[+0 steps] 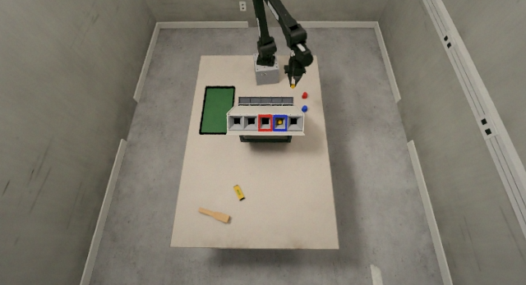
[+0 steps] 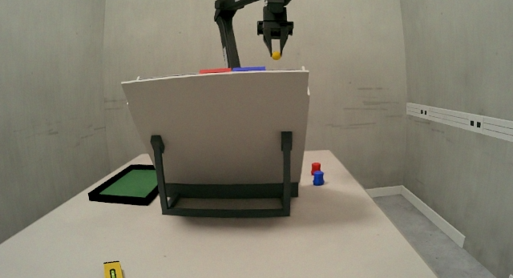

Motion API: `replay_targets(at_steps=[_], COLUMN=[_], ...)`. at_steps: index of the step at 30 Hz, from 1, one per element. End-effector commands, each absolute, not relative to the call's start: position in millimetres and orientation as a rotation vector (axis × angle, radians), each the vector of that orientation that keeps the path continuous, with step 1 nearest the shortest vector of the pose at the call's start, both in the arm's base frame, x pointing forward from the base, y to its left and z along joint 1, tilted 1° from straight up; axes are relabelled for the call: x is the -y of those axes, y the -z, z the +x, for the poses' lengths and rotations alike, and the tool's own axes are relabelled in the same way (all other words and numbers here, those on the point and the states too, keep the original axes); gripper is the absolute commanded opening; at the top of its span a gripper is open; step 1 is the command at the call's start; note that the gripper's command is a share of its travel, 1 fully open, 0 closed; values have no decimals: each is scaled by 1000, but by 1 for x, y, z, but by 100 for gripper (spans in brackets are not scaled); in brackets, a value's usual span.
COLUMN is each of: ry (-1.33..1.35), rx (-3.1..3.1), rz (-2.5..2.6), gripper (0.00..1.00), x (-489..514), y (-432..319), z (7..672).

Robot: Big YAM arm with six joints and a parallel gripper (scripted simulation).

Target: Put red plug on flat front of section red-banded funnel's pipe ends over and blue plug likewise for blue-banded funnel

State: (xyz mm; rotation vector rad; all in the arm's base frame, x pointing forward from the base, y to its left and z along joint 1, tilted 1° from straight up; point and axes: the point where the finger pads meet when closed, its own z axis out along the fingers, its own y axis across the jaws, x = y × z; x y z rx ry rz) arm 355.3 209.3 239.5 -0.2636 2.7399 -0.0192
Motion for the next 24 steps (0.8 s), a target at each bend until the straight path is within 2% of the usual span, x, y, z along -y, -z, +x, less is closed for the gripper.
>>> replay_targets(at_steps=[1, 24], ry=[-17, -30], rx=[-2694, -2678], rz=[-245, -232], gripper=[0, 0], x=[-222, -223], y=[-262, -262], z=[369, 369])
